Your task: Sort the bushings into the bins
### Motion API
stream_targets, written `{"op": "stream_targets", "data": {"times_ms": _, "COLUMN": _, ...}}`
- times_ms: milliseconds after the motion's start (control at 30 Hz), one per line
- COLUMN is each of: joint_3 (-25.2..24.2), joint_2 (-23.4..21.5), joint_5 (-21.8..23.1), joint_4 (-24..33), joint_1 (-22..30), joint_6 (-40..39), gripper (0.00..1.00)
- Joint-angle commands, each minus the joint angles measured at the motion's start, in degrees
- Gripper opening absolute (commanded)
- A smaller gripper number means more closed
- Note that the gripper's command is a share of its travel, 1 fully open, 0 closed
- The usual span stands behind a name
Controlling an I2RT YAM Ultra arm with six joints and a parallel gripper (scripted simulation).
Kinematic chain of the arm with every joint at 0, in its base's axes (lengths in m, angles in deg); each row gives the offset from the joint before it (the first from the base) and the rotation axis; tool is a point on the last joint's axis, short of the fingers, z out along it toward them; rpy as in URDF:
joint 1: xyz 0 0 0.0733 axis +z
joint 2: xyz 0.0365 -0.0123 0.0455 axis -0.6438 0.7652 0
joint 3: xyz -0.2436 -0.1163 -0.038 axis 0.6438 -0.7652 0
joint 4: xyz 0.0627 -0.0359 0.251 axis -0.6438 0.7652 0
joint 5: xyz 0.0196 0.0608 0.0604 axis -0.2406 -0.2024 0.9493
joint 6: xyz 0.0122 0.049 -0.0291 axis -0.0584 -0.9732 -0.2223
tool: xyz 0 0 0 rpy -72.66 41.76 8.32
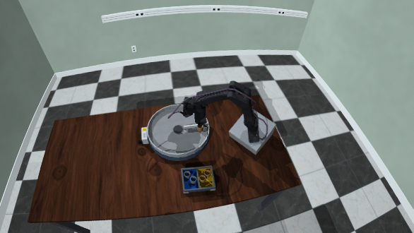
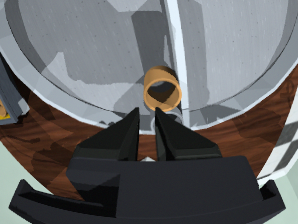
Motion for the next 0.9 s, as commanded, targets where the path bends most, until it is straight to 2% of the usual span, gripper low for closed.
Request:
{"op": "stream_targets", "data": {"times_ms": 0, "joint_3": 1.58, "joint_2": -0.90, "joint_5": 0.36, "joint_4": -0.73, "joint_1": -1.16, "joint_6": 0.35, "gripper": 0.14}}
{"op": "stream_targets", "data": {"times_ms": 500, "joint_3": 1.58, "joint_2": -0.87, "joint_5": 0.37, "joint_4": -0.72, "joint_1": -1.16, "joint_6": 0.35, "gripper": 0.14}}
{"op": "stream_targets", "data": {"times_ms": 733, "joint_3": 1.86, "joint_2": 0.60, "joint_5": 0.37, "joint_4": -0.36, "joint_1": -1.24, "joint_6": 0.46, "gripper": 0.14}}
{"op": "stream_targets", "data": {"times_ms": 867, "joint_3": 1.94, "joint_2": -0.61, "joint_5": 0.36, "joint_4": -0.23, "joint_1": -1.24, "joint_6": 0.44, "gripper": 0.14}}
